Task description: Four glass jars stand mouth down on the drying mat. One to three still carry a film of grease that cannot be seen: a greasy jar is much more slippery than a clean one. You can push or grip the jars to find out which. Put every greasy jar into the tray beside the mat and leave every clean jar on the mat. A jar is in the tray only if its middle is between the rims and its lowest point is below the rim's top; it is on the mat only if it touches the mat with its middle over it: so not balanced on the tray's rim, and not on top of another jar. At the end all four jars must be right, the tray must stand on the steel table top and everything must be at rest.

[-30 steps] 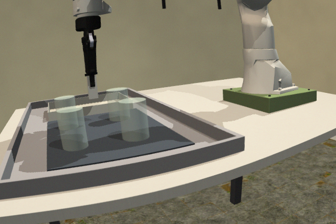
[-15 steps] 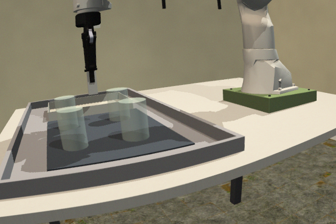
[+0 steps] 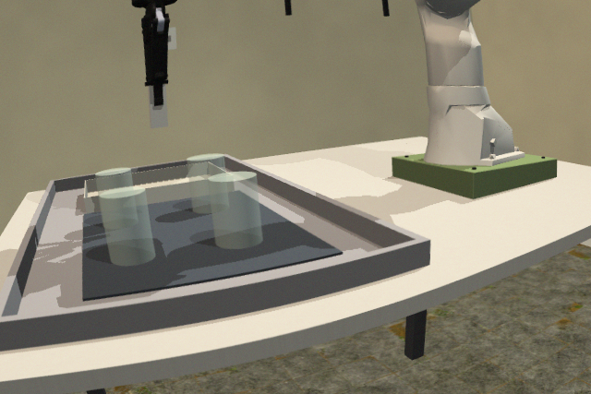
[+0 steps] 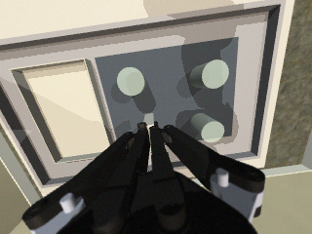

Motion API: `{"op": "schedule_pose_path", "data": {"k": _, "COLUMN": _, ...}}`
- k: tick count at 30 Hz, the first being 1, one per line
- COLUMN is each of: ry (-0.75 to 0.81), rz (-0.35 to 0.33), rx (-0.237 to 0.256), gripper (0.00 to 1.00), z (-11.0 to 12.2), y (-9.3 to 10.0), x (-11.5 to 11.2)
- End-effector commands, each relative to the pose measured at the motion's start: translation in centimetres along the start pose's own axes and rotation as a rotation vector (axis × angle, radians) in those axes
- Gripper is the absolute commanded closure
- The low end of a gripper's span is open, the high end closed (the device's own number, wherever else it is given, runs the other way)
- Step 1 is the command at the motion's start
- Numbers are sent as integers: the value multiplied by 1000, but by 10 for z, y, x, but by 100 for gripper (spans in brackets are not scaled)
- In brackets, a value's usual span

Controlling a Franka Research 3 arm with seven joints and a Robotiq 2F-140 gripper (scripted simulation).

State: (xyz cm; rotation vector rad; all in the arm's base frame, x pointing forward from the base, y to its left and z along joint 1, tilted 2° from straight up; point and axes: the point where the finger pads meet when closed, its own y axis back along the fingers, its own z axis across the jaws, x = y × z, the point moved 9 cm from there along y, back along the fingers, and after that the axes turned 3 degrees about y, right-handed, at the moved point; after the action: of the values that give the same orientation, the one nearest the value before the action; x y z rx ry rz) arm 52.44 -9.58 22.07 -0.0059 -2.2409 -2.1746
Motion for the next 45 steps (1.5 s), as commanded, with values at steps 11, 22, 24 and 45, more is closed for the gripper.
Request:
{"op": "schedule_pose_path", "data": {"k": 11, "ry": -24, "rz": 16, "rx": -7, "gripper": 100, "z": 103, "y": -1, "x": -4}}
{"op": "schedule_pose_path", "data": {"k": 22, "ry": -24, "rz": 16, "rx": -7, "gripper": 100, "z": 159, "y": -5, "x": -8}}
{"op": "schedule_pose_path", "data": {"k": 24, "ry": -24, "rz": 16, "rx": -7, "gripper": 100, "z": 160, "y": -15, "x": -8}}
{"op": "schedule_pose_path", "data": {"k": 45, "ry": -24, "rz": 16, "rx": -7, "gripper": 100, "z": 160, "y": -77, "x": -7}}
